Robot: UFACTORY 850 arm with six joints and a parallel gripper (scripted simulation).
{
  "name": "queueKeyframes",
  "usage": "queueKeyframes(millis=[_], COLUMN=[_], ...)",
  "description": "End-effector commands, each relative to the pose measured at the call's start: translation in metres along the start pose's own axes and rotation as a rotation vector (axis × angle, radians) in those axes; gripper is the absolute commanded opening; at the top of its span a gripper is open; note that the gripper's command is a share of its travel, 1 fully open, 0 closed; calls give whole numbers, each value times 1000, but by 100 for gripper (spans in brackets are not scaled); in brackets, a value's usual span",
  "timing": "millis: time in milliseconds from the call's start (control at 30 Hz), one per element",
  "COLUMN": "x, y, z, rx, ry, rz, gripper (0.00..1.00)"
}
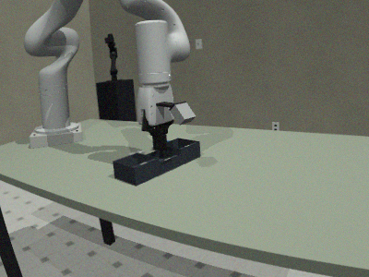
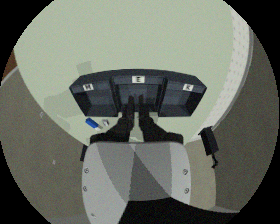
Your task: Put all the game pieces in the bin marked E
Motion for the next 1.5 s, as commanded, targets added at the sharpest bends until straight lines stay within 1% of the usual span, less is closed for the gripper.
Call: queueKeyframes(millis=[0, 300, 433, 1467], x=[-1, -1, -1, -1], y=[7, 31, 34, 34], z=[0, 0, 0, 0], rx=[0, 0, 0, 0], ry=[0, 0, 0, 0], rz=[2, 2, 2, 2], gripper=[7, 7, 7, 7])
Point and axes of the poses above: the point where the finger pads meet when closed, its own y axis out along the fingers, its own z axis across the jaws, x = y × z, the point moved 5 cm from there along -y, back along the fingers, and after that the axes turned 8 degrees about -y, right-handed, at the moved point
